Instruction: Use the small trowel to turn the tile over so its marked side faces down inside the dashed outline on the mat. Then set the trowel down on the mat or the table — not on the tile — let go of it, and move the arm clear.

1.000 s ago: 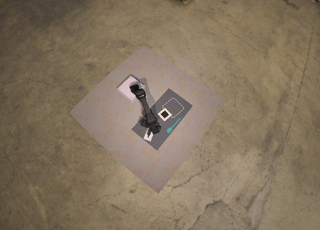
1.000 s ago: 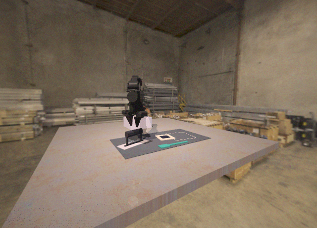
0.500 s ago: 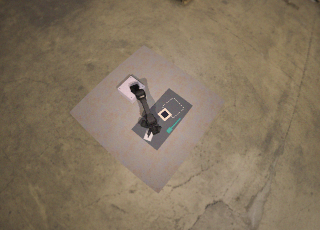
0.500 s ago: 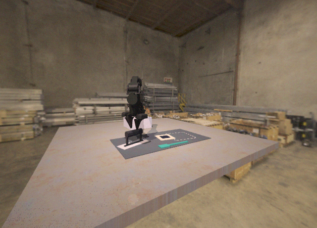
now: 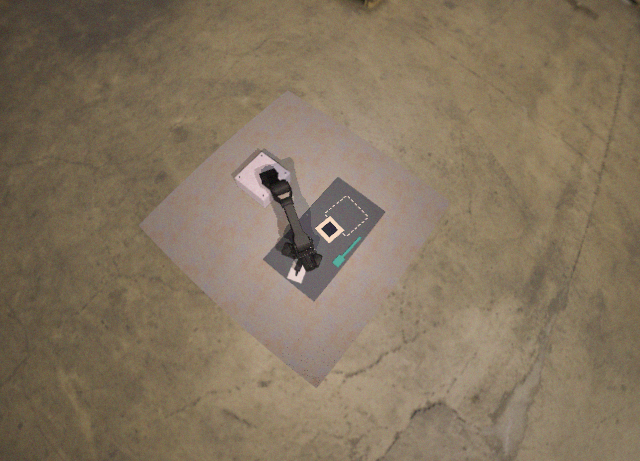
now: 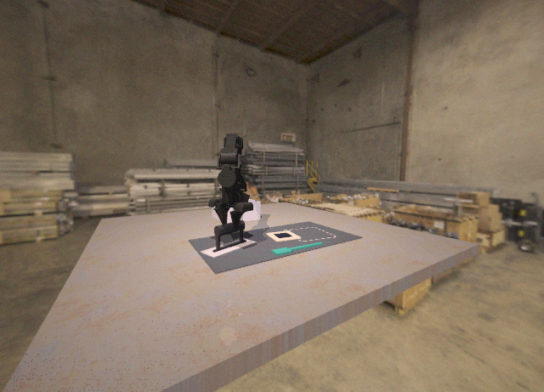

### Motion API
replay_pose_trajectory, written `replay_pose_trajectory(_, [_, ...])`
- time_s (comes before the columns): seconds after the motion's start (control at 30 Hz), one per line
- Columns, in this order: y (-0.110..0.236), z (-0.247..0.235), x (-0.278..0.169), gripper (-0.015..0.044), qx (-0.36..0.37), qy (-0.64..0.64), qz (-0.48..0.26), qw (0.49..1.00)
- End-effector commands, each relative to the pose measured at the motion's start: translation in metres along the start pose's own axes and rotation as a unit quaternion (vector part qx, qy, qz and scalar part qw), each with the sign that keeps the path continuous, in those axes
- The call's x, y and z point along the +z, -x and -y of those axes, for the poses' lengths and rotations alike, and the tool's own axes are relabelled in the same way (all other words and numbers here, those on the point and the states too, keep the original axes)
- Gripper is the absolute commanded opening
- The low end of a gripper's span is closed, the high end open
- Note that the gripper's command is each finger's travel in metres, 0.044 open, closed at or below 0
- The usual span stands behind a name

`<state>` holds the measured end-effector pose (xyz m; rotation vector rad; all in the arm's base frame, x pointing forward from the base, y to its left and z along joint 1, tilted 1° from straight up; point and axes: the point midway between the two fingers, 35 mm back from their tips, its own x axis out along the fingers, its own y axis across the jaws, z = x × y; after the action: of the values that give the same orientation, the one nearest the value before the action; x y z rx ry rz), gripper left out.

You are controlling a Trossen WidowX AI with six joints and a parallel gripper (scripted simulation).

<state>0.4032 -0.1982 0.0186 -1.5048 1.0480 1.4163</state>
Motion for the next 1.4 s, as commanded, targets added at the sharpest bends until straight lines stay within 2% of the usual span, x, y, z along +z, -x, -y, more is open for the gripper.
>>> replay_pose_trajectory(0.0, [-0.0076,-0.0012,0.0014,0.0270,0.003,0.002,0.004,1.000])
replay_pose_trajectory(0.17, [-0.0076,-0.0012,0.0014,0.0139,0.003,0.002,0.004,1.000])
replay_pose_trajectory(0.2, [-0.0076,-0.0012,0.0014,0.0132,0.003,0.002,0.004,1.000])
replay_pose_trajectory(0.93, [-0.0076,-0.0012,0.0014,0.0130,0.003,0.000,0.004,1.000])
replay_pose_trajectory(1.37, [-0.0076,-0.0012,0.0014,0.0130,0.003,-0.175,0.004,0.985])
